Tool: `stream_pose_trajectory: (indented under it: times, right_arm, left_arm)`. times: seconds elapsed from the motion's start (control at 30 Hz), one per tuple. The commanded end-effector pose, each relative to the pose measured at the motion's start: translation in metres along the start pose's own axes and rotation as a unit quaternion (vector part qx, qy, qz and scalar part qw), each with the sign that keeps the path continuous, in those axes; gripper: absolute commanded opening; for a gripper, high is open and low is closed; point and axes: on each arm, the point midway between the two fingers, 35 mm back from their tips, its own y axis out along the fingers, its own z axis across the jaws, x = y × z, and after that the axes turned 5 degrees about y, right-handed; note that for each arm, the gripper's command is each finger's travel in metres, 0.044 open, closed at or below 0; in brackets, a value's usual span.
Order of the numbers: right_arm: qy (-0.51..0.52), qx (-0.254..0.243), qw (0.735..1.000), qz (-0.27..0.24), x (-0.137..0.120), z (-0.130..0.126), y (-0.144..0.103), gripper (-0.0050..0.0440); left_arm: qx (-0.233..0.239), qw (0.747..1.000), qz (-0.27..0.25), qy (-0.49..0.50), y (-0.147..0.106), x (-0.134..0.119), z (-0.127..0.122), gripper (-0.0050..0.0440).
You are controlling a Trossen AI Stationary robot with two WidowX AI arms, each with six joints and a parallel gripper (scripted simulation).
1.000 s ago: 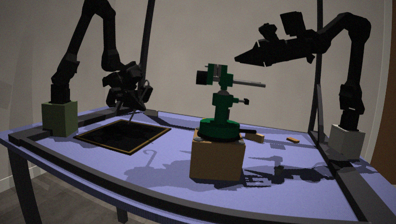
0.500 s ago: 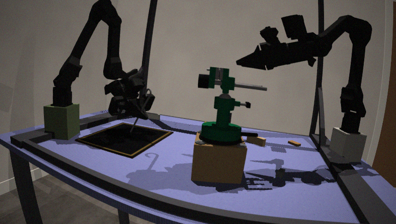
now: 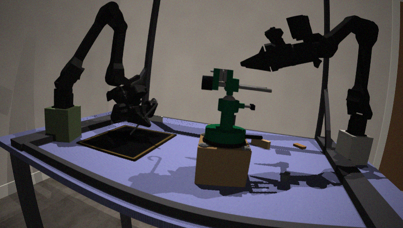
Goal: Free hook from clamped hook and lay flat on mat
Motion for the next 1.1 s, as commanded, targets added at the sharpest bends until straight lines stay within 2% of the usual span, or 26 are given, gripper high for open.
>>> stream_pose_trajectory:
  times: [0.0, 1.07]
  right_arm:
    - [0.006, 0.002, 1.0, 0.0, -0.003, 0.002, 0.002, 0.0]
    - [0.005, 0.002, 1.0, 0.0, -0.036, -0.006, 0.016, 0.0]
  left_arm:
    - [0.002, 1.0, -0.011, 0.008, -0.002, 0.01, 0.001, 0.044]
    - [0.002, 1.0, -0.011, 0.008, -0.002, 0.01, 0.001, 0.044]
